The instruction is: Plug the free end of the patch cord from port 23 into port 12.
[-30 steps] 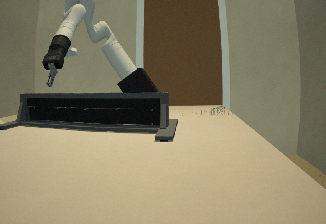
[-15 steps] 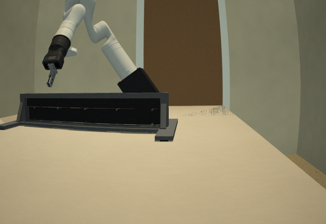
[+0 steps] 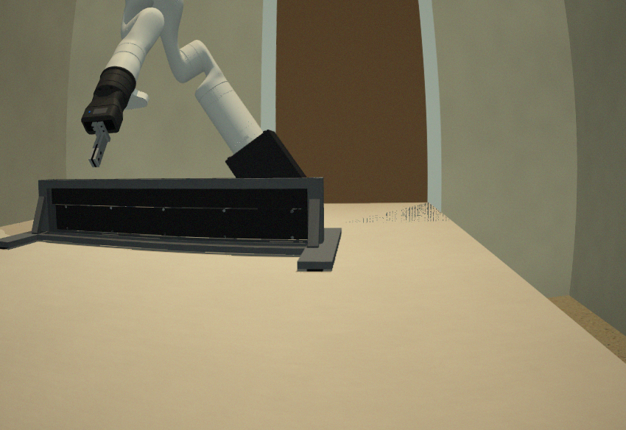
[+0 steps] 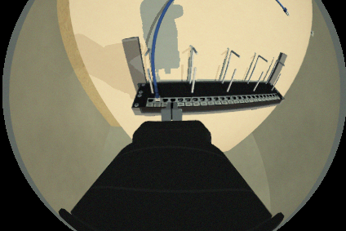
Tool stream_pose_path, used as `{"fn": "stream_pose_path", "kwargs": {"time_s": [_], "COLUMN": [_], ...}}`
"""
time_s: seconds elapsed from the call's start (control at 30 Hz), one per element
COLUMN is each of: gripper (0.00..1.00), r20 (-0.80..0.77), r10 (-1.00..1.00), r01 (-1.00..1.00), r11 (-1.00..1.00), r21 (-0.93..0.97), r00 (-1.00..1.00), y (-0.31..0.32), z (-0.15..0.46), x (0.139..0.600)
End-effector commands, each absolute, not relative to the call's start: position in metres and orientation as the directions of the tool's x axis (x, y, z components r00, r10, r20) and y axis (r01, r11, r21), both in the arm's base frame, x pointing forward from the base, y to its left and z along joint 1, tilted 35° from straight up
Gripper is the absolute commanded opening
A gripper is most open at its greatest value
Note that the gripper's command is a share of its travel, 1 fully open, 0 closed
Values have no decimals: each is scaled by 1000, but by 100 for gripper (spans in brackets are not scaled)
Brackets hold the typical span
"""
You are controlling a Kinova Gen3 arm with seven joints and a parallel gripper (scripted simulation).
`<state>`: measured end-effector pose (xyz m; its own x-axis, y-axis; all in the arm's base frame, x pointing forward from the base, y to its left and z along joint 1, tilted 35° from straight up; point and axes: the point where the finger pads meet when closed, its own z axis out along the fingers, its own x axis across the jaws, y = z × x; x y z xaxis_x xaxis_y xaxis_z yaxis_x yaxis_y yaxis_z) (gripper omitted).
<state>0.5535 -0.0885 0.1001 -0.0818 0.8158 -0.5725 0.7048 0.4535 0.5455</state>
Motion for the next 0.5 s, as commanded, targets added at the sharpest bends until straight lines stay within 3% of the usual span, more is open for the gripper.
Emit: {"fn": "stream_pose_path", "kwargs": {"time_s": [0.0, 0.47], "gripper": [0, 0], "r20": [-570, -570], "r10": [818, 818], "r01": [698, 698], "r11": [452, 451], "r21": [555, 555], "r00": [-76, -76], "y": [-87, -84], "z": [101, 106], "x": [557, 552]}}
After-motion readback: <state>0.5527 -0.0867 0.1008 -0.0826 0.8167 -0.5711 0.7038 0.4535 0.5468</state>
